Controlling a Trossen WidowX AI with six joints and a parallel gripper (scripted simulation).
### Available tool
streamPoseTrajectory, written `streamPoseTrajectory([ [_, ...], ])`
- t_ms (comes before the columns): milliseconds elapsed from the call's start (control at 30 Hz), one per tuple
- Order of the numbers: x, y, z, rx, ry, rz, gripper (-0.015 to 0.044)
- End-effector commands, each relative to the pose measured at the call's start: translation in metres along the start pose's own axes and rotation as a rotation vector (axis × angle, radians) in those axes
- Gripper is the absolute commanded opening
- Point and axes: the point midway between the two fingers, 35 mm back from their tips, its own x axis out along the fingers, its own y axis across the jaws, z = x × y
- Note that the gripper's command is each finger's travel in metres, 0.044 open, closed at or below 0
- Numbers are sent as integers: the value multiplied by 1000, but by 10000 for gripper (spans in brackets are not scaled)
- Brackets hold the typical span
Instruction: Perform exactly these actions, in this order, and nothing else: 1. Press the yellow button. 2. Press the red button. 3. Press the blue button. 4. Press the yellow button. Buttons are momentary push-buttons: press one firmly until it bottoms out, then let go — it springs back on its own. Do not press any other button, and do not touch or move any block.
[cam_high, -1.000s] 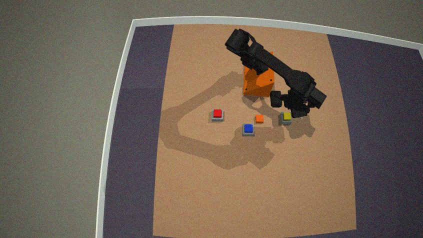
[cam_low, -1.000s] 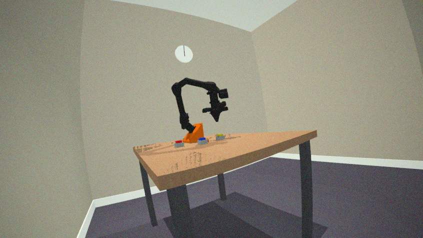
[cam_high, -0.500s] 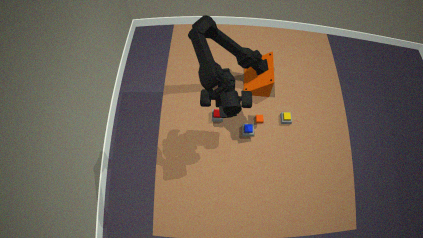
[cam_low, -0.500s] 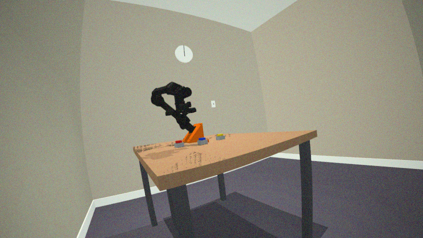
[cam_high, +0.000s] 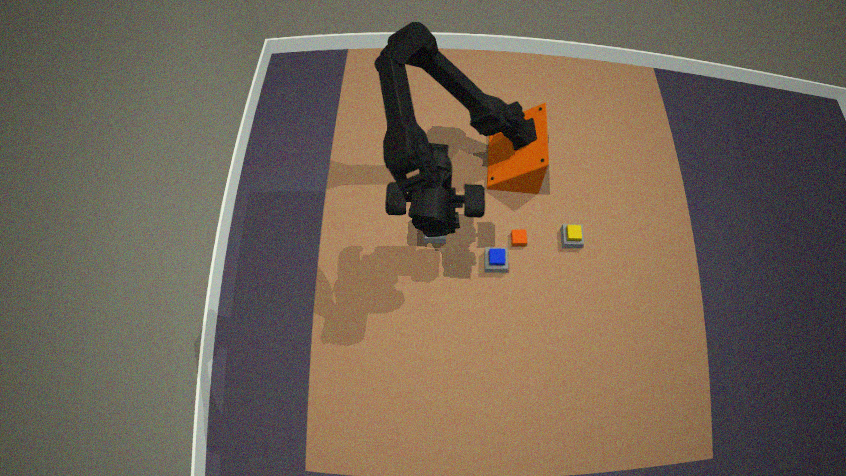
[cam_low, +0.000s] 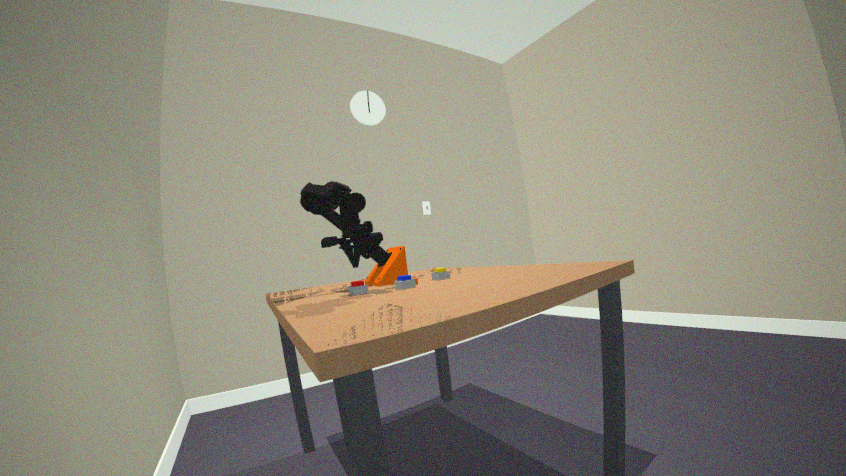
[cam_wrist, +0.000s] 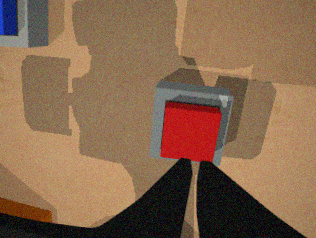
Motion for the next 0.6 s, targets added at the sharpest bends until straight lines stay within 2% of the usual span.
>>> streamPoseTrajectory([
  [0, 18, 0, -4, -9, 5, -7, 20],
  [567, 41, 0, -3, -8, 5, -7, 20],
])
